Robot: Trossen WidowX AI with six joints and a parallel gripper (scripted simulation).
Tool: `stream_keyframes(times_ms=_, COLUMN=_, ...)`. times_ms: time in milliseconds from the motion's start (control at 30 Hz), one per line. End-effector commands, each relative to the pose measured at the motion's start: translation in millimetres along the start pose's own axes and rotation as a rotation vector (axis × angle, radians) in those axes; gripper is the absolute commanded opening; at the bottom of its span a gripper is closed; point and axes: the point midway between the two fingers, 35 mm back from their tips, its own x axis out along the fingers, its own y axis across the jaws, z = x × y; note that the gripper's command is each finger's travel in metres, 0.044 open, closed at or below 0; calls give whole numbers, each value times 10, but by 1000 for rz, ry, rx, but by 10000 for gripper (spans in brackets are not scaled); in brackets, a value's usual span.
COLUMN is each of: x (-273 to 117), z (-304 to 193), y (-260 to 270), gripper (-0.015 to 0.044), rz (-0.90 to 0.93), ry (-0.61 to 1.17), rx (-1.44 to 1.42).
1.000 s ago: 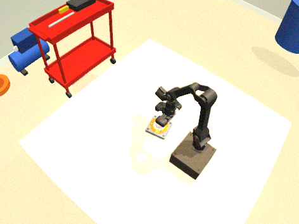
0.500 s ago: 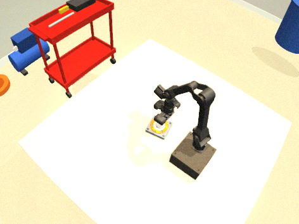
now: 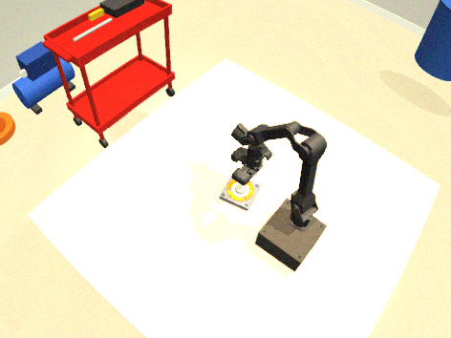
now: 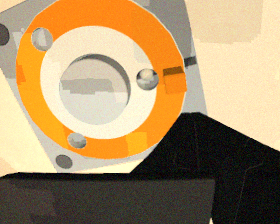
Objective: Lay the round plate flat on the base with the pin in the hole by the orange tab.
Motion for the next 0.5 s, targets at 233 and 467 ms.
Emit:
stream_keyframes(times_ms=233, x=-195, z=18, y=0, gripper=0, rz=-3, ry=-13, rx=-2)
stream_keyframes(times_ms=467, x=-195, z=18, y=0, gripper=0, rz=-3, ry=-13, rx=-2)
